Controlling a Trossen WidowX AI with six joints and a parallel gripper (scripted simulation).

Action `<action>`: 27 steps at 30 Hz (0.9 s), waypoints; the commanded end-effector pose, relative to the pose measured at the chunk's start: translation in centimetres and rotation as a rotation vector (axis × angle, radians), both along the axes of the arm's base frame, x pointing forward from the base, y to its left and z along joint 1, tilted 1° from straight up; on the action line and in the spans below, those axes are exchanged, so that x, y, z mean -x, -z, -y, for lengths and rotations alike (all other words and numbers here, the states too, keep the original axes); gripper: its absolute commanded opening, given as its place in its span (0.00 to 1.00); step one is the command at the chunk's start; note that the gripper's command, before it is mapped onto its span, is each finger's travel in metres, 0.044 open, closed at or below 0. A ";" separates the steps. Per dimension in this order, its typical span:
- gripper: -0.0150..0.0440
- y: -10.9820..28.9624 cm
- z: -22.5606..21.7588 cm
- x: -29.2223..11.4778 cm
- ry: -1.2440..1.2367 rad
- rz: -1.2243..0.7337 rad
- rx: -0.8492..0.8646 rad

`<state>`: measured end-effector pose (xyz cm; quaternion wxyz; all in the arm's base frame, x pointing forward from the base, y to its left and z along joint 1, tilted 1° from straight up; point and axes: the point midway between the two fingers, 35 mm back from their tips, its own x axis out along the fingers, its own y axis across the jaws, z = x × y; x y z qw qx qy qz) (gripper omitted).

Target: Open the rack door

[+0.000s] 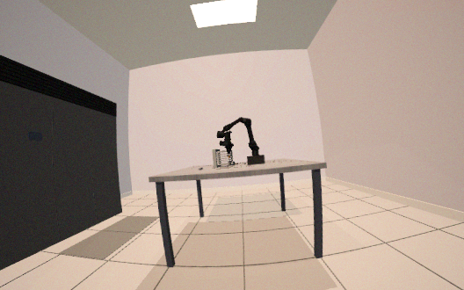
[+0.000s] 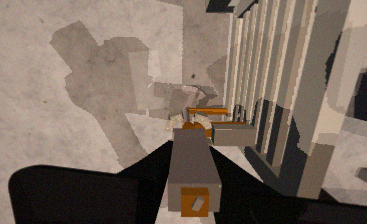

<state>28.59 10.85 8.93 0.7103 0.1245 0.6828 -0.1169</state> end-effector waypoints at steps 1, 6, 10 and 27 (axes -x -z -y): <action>0.28 0.0 0.0 0.0 0.025 -0.002 0.003; 0.28 0.0 0.0 0.0 0.025 -0.002 0.003; 0.28 0.0 0.0 0.0 0.025 -0.002 0.003; 0.74 -0.7 -0.1 -0.1 0.025 -0.002 0.003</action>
